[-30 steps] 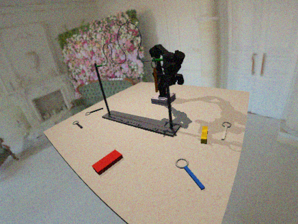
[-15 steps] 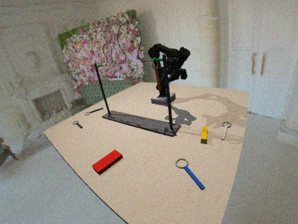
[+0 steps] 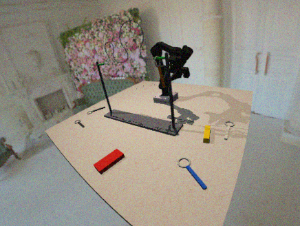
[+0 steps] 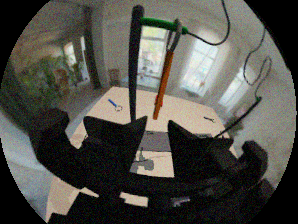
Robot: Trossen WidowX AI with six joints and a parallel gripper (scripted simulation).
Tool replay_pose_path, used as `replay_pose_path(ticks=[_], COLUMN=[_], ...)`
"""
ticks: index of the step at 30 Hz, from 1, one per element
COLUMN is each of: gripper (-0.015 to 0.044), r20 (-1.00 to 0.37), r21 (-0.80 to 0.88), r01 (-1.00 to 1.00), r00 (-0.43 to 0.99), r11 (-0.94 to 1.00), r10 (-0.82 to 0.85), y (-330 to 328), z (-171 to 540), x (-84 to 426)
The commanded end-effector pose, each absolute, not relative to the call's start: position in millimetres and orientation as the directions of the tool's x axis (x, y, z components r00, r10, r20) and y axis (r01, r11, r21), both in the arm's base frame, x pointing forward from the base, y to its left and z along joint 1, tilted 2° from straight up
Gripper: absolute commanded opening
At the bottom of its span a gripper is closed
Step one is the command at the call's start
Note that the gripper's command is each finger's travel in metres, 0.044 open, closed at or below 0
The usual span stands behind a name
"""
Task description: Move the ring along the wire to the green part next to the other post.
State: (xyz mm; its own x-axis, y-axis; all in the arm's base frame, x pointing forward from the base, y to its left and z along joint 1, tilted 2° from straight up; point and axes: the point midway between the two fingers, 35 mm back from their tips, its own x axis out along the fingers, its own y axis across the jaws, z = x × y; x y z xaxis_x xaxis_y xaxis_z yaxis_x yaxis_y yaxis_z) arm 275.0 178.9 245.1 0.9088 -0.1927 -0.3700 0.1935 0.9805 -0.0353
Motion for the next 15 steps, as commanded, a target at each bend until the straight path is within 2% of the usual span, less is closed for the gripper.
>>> replay_pose_path(ticks=[1,5,10,15], gripper=[0.0213,0.0318,0.0440,0.0440], r20=[-0.373,-0.368,-0.367,-0.367], r21=[-0.034,-0.035,-0.035,-0.035], r01=[0.195,0.192,0.192,0.192], r00=[0.907,0.910,0.910,0.910], r11=[0.980,0.981,0.981,0.981], r10=[-0.193,-0.192,-0.191,-0.191], y=[181,187,187,187], z=[247,263,264,264], x=[268,232,230,230])
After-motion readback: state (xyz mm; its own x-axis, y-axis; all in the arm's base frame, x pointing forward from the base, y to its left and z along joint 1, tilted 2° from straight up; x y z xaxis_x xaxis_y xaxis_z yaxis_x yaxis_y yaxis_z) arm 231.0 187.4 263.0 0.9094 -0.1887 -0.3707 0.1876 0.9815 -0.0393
